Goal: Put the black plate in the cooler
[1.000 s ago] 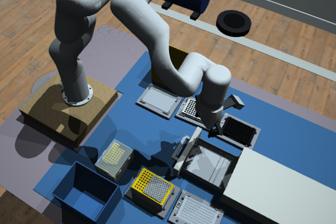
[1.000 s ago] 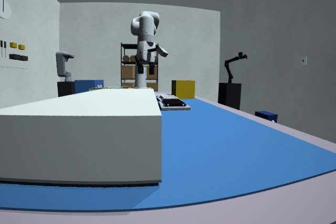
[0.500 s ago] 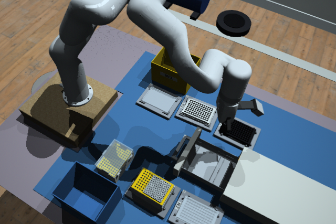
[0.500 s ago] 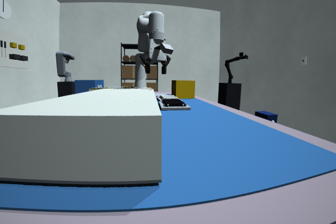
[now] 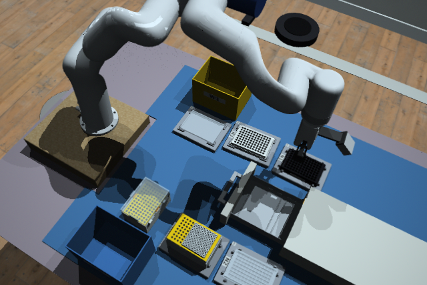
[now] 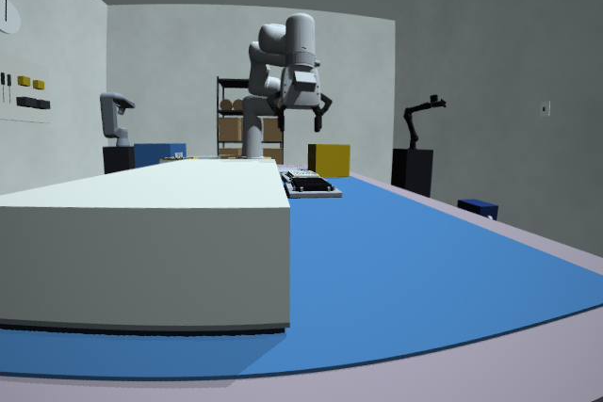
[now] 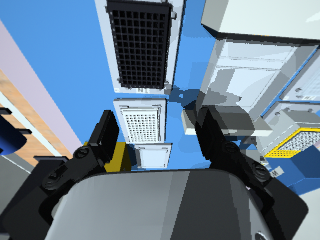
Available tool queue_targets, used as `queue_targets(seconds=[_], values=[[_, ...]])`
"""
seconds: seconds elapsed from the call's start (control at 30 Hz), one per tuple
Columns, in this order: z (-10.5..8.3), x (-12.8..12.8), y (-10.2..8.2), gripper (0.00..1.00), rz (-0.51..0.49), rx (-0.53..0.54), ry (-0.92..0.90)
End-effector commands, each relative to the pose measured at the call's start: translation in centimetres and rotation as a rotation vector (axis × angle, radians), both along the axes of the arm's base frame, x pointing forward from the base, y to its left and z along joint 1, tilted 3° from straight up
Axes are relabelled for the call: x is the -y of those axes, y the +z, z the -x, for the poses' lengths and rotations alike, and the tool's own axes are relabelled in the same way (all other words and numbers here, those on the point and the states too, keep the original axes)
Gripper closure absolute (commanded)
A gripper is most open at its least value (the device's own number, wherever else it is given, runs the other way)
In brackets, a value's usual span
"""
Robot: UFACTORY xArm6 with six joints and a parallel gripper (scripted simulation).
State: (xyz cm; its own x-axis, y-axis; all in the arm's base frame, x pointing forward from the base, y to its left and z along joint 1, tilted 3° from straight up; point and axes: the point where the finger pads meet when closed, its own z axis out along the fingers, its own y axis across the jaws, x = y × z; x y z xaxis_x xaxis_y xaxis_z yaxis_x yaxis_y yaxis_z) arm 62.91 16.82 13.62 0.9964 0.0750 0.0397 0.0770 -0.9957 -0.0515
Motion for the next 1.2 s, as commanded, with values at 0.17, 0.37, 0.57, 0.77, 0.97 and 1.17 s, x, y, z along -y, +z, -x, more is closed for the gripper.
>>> queue_targets(seconds=[0.17, 0.37, 0.57, 0.77, 0.97, 1.17], values=[[-2.5, -2.7, 0.5, 0.0, 0.005, -0.014, -0.072], [-2.5, -2.7, 0.5, 0.0, 0.005, -0.014, -0.072], [-2.5, -2.7, 0.5, 0.0, 0.005, -0.014, -0.072], [-2.5, -2.7, 0.0, 0.0, 0.005, -0.014, -0.072], [-2.6, -2.7, -0.7, 0.0, 0.005, -0.014, -0.072], [-2.6, -2.8, -1.7, 0.0, 0.005, -0.014, -0.072]])
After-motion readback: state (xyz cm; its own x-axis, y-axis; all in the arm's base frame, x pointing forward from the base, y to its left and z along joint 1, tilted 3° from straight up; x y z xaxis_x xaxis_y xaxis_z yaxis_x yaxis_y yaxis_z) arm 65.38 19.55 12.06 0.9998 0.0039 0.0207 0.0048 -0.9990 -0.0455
